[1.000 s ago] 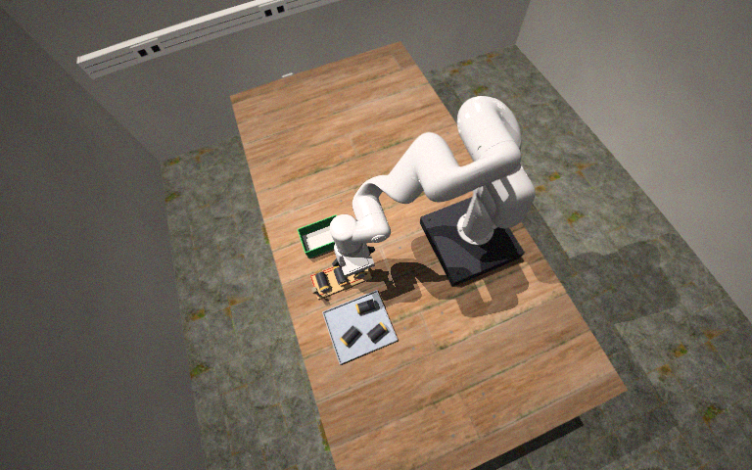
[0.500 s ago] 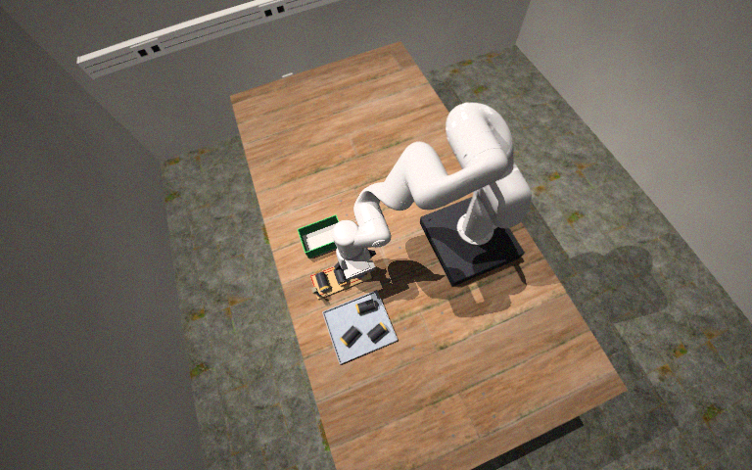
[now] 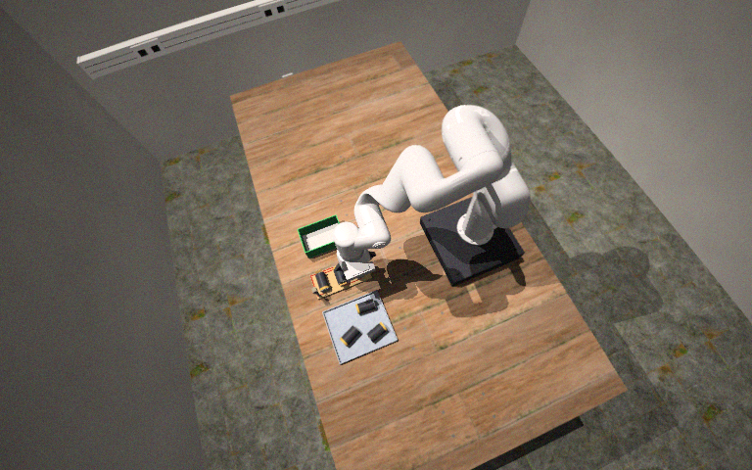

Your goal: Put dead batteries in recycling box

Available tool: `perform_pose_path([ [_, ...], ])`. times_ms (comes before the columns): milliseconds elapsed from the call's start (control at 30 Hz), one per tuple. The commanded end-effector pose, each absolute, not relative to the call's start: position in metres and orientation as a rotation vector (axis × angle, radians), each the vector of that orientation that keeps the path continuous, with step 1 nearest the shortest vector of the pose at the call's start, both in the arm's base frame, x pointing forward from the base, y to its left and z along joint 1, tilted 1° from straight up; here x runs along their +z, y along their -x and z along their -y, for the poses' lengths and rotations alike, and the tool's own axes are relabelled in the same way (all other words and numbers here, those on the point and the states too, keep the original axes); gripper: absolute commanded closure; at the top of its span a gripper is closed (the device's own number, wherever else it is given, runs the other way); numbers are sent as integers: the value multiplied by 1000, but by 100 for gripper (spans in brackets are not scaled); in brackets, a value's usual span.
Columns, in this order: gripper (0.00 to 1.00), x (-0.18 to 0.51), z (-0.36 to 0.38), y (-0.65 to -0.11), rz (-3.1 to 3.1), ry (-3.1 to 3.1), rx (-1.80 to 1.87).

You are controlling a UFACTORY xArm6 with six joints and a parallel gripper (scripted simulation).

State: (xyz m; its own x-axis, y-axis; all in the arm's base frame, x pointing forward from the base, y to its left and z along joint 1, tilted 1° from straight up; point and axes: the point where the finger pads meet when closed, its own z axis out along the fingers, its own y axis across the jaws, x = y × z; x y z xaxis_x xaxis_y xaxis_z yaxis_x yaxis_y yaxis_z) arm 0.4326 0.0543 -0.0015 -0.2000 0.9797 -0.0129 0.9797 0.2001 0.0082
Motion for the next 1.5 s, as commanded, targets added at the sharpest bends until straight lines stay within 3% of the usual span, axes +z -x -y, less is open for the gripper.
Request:
perform_pose_path([
  [0,49,-1,-55,-435,-2419,-1975,3],
  [100,49,-1,-55,-435,-2419,-1975,3],
  [133,72,-1,-55,-435,-2419,-1975,3],
  [1200,72,0,-55,-434,-2419,-1975,3],
  [1467,72,29,-55,-434,-2419,-1975,3],
])
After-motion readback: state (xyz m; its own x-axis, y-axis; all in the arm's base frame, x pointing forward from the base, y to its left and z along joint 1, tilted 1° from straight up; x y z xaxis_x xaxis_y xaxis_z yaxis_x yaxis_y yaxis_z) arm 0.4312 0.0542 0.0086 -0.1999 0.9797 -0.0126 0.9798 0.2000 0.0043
